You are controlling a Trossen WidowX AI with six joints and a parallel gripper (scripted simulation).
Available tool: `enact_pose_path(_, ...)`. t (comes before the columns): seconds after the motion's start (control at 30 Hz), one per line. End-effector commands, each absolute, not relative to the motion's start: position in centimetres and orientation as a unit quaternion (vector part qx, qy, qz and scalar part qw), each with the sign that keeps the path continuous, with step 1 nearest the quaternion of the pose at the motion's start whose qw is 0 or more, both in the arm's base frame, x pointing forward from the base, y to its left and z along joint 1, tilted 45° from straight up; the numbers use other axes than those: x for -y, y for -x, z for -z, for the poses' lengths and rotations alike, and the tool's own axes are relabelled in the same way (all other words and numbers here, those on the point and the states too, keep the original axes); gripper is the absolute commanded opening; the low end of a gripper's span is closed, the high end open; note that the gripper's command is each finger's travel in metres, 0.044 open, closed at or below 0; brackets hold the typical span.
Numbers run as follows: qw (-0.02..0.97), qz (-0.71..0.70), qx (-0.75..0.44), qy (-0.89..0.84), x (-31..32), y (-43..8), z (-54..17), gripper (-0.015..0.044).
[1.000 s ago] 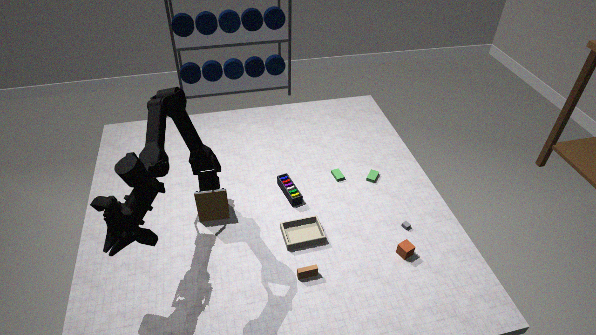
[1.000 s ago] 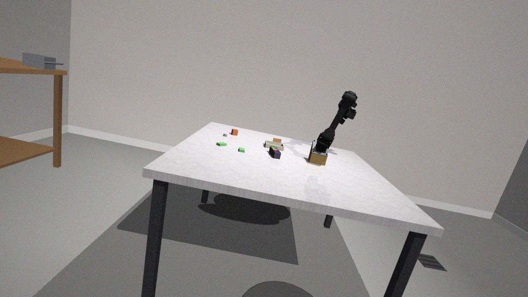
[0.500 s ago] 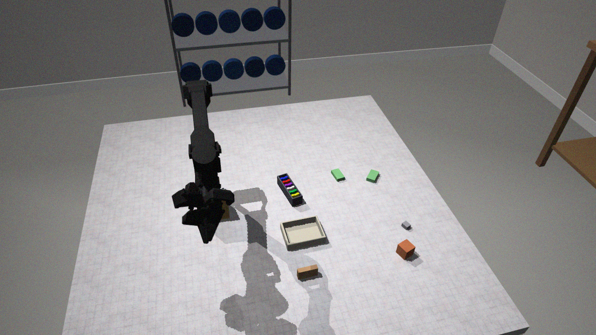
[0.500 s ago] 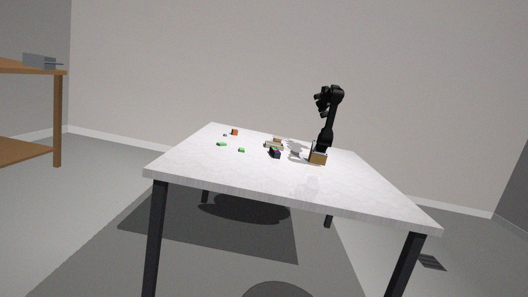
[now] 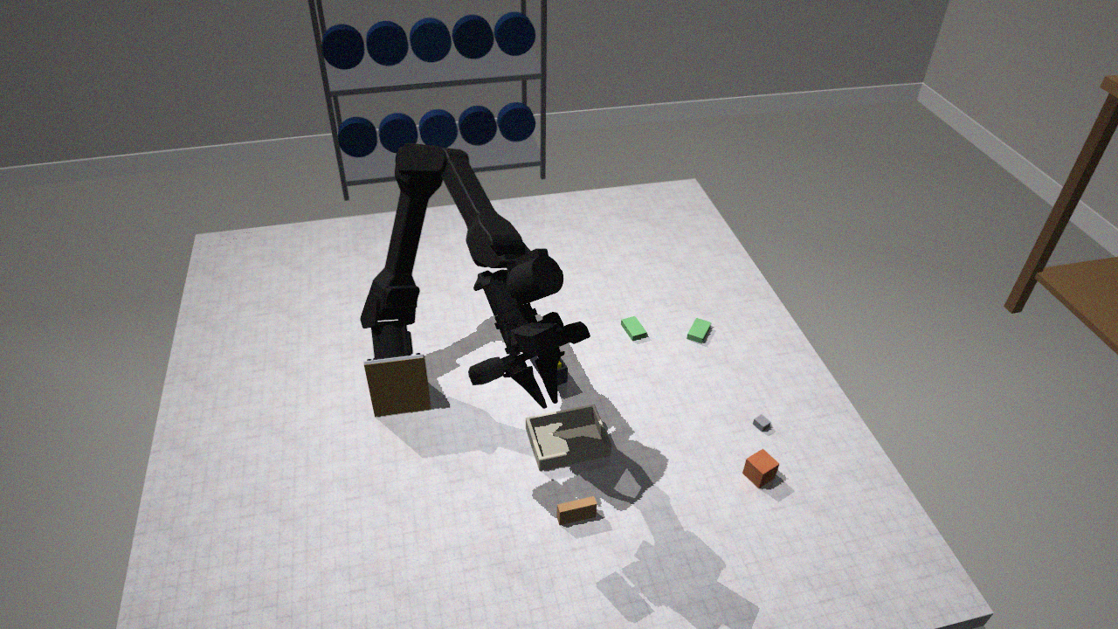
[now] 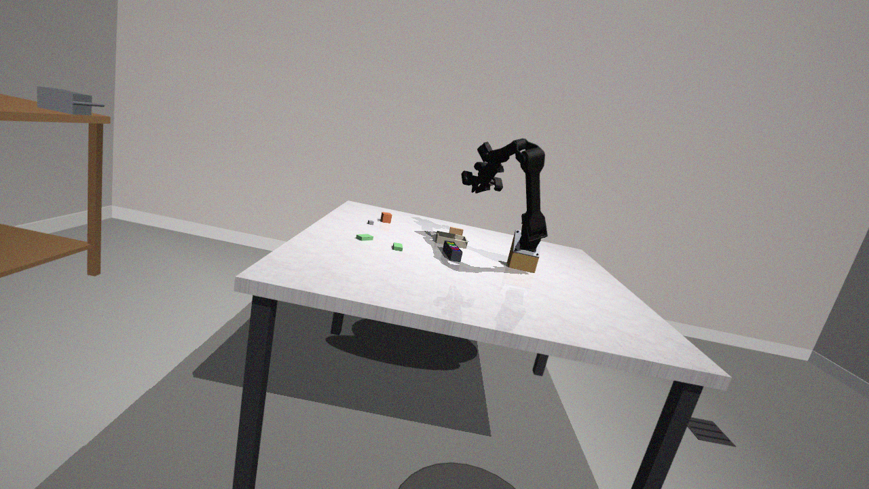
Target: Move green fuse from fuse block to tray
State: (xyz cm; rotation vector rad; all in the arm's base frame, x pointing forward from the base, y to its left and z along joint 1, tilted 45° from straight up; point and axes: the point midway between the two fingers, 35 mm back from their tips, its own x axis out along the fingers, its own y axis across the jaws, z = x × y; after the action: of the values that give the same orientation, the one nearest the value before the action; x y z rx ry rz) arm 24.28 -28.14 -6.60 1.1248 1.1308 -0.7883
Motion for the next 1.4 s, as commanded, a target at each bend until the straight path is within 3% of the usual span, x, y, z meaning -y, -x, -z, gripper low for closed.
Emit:
enact_pose_path(0.0, 0.671, 0.216, -0.559, -0.436, 22.8, -27.3, 5.5, 0.0074)
enact_pose_path(0.23, 0.711, -0.067, -0.631, -0.304, 11.0, -30.9, 2.4, 0.0074)
enact_pose_path(0.5, 0.685, -0.354, -0.612, -0.173, -1.1, -30.4, -1.9, 0.0074)
enact_pose_path(1.37, 0.684, -0.360, -0.611, -0.171, -2.6, -30.1, -0.6, 0.0074)
